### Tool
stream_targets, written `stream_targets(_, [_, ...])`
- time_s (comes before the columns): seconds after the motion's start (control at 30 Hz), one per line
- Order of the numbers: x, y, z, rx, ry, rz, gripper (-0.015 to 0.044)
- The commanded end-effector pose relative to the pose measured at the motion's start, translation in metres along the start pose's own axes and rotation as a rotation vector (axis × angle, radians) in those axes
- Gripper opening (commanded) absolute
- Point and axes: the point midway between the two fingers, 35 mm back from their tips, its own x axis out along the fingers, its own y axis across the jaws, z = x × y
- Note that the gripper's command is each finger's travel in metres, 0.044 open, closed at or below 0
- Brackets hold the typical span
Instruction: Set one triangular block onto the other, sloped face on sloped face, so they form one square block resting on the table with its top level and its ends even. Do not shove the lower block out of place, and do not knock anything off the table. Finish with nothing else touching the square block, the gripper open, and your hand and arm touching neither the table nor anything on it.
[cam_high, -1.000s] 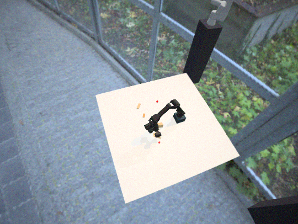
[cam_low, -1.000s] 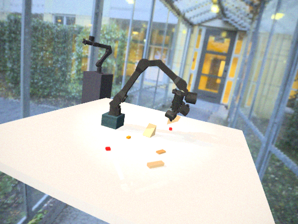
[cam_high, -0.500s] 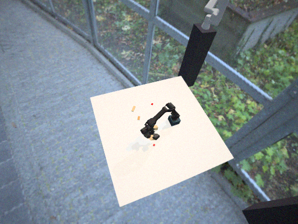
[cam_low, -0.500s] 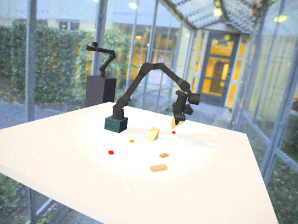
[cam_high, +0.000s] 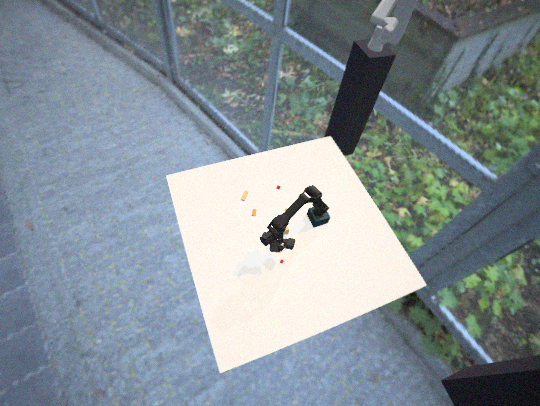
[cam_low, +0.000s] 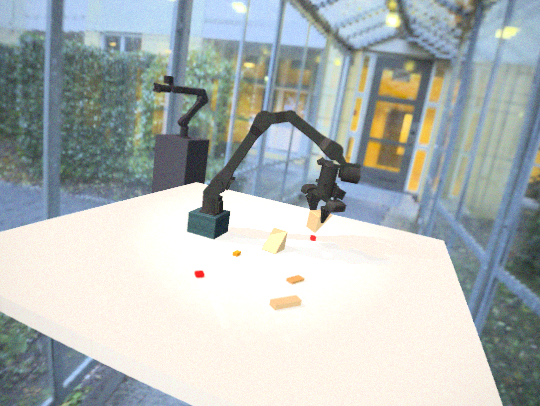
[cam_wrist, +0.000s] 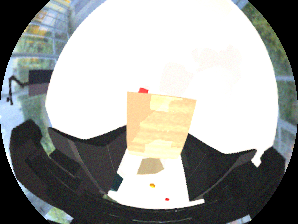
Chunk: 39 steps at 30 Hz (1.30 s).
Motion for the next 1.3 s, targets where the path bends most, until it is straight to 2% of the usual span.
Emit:
stream_targets(0.0, [-0.004,0.0,0.003,-0.137,0.017,-0.038,0.0])
stream_targets(0.37, [-0.01,0.001,0.005,-0.482,0.085,-0.109,0.0])
stream_targets(0.6, [-0.011,0.0,0.003,-0.488,0.087,-0.11,0.0])
stream_targets(1.27, [-0.05,-0.033,-0.08,-0.487,0.093,-0.112,0.0])
